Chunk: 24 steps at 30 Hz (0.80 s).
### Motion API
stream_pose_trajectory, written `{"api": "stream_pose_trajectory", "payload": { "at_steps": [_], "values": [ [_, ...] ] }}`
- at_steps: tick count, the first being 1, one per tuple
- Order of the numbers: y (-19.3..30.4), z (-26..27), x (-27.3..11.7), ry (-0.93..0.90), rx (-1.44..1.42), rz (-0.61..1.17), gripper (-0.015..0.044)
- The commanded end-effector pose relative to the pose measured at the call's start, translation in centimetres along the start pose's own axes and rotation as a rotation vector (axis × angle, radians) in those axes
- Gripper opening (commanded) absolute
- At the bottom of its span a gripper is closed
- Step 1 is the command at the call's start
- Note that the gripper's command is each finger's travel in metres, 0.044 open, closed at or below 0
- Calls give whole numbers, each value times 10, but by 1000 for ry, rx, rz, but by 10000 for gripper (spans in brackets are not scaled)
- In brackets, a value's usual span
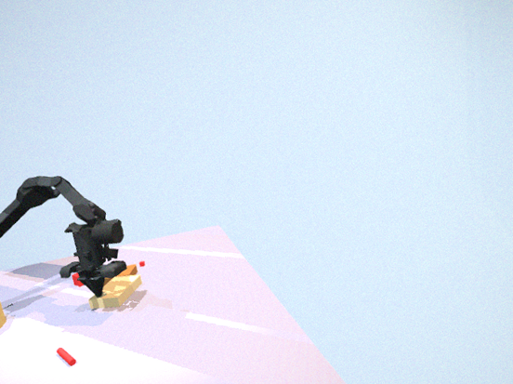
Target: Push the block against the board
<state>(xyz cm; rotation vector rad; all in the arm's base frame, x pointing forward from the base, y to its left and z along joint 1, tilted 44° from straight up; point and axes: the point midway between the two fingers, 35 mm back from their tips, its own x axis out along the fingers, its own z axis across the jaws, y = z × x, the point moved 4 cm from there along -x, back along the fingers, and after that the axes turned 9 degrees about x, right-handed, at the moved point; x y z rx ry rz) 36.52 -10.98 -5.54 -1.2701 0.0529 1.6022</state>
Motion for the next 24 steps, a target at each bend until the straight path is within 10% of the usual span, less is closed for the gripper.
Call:
{"api": "stream_pose_trajectory", "payload": {
  "at_steps": [1, 24],
  "values": [
    [-12, -4, -1, 2, -107, -3, 0],
    [-26, -3, 54, 1, -153, -6, 0]
  ]
}}
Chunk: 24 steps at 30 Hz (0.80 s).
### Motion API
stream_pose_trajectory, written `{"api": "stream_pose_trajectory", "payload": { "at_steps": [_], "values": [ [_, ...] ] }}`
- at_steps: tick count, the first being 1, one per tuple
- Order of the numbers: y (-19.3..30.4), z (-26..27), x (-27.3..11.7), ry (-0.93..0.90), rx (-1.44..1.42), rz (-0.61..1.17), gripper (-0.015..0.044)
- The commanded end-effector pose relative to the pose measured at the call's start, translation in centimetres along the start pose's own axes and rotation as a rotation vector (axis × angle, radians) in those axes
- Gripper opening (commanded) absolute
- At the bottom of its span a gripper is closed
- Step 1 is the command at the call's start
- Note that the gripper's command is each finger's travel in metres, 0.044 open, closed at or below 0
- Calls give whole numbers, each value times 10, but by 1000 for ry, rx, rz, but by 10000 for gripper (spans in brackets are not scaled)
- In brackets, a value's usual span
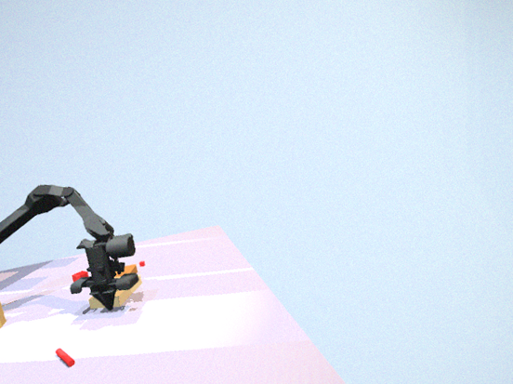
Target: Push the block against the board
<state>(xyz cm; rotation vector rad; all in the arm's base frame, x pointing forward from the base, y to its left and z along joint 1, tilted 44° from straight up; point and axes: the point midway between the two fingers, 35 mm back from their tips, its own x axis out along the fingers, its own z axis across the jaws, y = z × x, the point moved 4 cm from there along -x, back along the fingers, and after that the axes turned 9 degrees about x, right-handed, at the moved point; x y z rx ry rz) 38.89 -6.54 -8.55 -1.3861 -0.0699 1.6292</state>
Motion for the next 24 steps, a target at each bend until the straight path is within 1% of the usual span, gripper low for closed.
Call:
{"api": "stream_pose_trajectory", "payload": {
  "at_steps": [1, 24],
  "values": [
    [-6, 0, 0, 0, -1, -4, 0],
    [-31, 3, 0, 1, -1, -4, 0]
  ]
}}
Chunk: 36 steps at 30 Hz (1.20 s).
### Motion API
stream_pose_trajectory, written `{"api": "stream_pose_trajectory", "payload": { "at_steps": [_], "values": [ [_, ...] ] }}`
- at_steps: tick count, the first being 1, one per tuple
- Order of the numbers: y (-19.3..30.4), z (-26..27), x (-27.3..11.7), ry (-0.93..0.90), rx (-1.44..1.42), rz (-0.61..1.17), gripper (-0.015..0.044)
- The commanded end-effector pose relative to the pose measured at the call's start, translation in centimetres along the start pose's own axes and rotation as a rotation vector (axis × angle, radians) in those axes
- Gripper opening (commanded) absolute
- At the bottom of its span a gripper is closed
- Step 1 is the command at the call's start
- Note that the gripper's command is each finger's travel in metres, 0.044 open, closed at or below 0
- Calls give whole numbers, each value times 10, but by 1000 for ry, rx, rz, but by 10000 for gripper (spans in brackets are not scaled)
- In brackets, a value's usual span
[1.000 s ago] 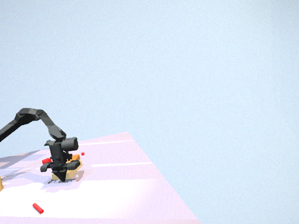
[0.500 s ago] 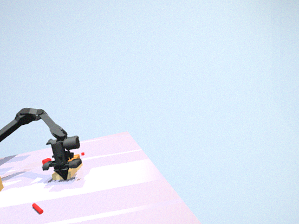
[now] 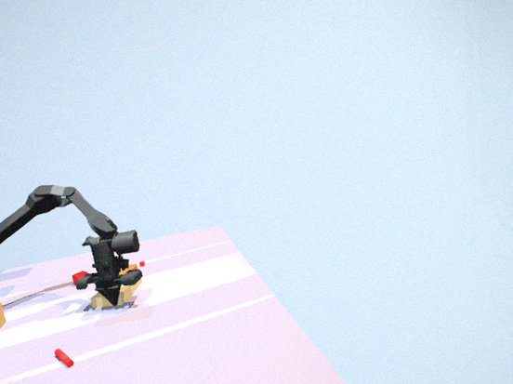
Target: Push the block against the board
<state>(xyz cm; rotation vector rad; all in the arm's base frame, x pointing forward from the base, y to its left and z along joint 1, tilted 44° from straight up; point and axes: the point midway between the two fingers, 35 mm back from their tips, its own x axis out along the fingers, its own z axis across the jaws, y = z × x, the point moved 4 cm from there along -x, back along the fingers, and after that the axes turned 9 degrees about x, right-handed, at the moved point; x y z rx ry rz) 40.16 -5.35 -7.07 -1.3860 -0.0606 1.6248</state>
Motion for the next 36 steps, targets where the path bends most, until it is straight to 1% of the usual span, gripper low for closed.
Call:
{"api": "stream_pose_trajectory", "payload": {
  "at_steps": [1, 31, 36],
  "values": [
    [-9, 2, 1, -5, -8, -5, 0],
    [-42, 7, 1, -5, -8, -6, 0],
    [-38, 6, 1, -5, -8, -6, 0]
  ]
}}
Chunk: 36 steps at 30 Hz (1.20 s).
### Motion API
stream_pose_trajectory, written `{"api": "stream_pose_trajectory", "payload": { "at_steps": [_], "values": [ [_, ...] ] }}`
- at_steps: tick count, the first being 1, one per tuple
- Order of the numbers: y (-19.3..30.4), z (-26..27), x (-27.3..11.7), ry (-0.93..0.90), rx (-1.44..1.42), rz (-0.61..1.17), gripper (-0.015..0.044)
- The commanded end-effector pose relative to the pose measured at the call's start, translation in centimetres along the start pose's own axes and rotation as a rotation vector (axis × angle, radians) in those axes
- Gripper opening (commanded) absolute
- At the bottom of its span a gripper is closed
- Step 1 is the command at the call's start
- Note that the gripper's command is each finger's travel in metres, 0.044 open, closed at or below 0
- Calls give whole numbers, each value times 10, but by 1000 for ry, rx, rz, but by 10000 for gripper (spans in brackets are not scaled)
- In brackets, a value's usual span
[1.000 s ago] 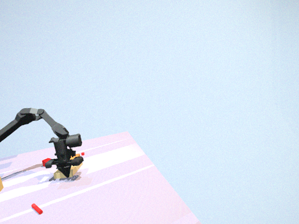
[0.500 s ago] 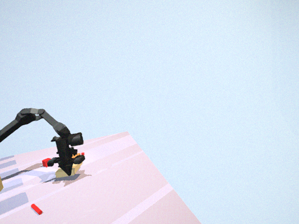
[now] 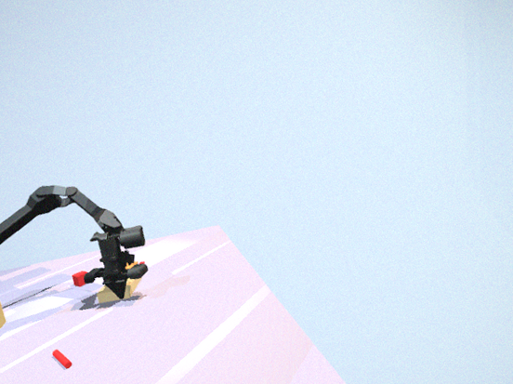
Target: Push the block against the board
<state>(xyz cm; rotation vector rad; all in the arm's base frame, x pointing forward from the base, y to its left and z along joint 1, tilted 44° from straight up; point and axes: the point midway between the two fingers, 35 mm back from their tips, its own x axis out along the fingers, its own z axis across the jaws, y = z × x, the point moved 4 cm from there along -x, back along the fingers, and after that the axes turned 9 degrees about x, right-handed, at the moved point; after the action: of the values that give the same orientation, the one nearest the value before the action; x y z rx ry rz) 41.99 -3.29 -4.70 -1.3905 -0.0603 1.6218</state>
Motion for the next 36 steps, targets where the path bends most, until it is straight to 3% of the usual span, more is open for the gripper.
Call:
{"api": "stream_pose_trajectory", "payload": {
  "at_steps": [1, 33, 36],
  "values": [
    [-1, 1, 3, -9, -6, -5, 0],
    [48, -8, 3, -10, -6, -5, 0],
    [43, -10, -25, -6, -6, -6, 0]
  ]
}}
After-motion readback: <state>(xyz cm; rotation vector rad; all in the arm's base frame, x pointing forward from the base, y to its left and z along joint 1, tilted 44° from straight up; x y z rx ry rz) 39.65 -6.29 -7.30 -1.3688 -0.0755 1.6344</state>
